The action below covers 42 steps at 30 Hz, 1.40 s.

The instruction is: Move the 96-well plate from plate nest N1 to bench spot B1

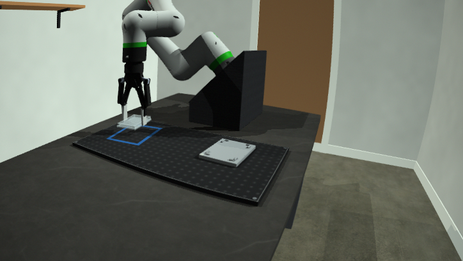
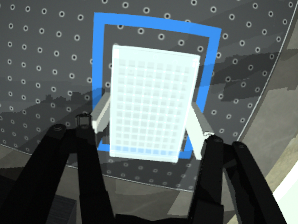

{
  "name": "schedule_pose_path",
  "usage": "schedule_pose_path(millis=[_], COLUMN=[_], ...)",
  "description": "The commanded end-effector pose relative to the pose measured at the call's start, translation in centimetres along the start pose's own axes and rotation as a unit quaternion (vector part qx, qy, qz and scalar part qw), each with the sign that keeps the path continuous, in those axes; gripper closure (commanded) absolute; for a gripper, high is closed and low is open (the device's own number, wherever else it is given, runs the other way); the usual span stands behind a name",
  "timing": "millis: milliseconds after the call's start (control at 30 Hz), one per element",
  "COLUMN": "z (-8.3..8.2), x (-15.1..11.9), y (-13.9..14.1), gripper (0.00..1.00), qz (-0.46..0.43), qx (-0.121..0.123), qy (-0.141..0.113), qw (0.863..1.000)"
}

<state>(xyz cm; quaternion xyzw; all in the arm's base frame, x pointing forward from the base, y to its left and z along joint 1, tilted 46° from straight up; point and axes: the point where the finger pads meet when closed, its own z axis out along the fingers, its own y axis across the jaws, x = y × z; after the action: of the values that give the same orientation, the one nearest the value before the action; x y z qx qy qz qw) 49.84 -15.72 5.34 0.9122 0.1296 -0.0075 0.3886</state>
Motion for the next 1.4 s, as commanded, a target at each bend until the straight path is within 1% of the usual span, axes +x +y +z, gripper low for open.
schedule_pose_path(millis=[0, 133, 200, 500, 1367], z=[0.6, 1.3, 1.3, 2.7, 2.8], x=[0.0, 0.0, 0.0, 0.0, 0.0], y=[0.0, 0.0, 0.0, 0.0, 0.0], gripper=[1.0, 1.0, 1.0, 1.0, 1.0], qz=[0.0, 0.0, 0.0, 0.0, 0.0], qx=[0.0, 0.0, 0.0, 0.0, 0.0], qy=[0.0, 0.0, 0.0, 0.0, 0.0], qw=[1.0, 1.0, 1.0, 1.0, 1.0])
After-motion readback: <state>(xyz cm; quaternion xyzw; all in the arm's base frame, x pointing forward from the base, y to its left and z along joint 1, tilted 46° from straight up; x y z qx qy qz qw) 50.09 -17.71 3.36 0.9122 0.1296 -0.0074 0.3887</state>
